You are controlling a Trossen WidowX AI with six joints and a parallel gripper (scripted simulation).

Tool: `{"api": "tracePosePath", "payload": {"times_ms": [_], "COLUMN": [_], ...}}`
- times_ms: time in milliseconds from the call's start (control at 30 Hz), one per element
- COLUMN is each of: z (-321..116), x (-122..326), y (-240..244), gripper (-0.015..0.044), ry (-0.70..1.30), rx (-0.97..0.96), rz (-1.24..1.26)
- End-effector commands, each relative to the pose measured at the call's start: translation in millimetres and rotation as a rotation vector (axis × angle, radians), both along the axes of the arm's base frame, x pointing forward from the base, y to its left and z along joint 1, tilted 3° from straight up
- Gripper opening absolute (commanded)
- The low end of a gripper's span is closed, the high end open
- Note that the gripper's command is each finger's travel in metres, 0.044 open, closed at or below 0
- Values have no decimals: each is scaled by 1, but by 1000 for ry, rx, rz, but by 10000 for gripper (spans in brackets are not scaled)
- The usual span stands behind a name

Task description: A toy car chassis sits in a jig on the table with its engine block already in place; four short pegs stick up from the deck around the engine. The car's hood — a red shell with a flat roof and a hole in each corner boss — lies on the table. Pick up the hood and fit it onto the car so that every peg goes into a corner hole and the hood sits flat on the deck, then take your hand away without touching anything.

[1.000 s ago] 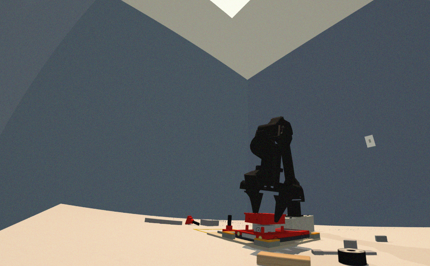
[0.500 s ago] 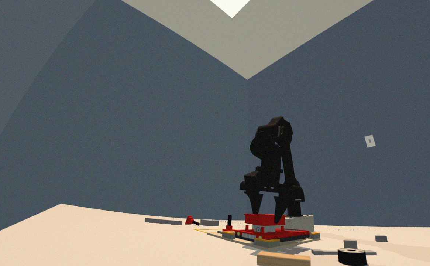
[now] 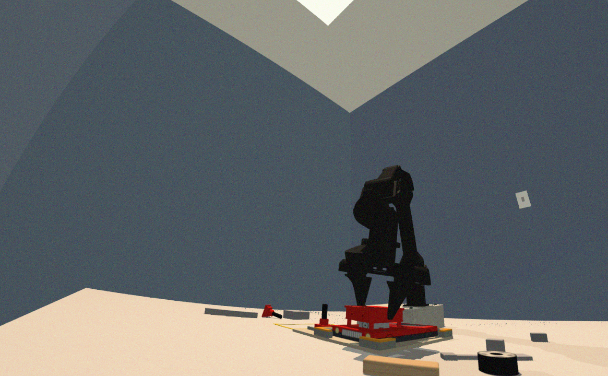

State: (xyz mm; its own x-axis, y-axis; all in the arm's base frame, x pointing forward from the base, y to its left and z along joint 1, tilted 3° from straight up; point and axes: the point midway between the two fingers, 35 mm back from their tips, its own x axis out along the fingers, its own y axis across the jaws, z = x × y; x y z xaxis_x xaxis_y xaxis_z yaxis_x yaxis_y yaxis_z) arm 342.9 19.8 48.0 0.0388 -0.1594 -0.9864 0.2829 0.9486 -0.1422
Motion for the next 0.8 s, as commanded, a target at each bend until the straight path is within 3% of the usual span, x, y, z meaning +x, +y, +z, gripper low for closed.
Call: {"api": "tracePosePath", "payload": {"times_ms": [0,700,767], "z": [-3,-9,-10], "x": [0,1,1], "y": [0,0,0], "gripper": [0,0,53], "ry": [1,0,1], "rx": [-1,0,-1], "rz": [-2,-1,-1]}}
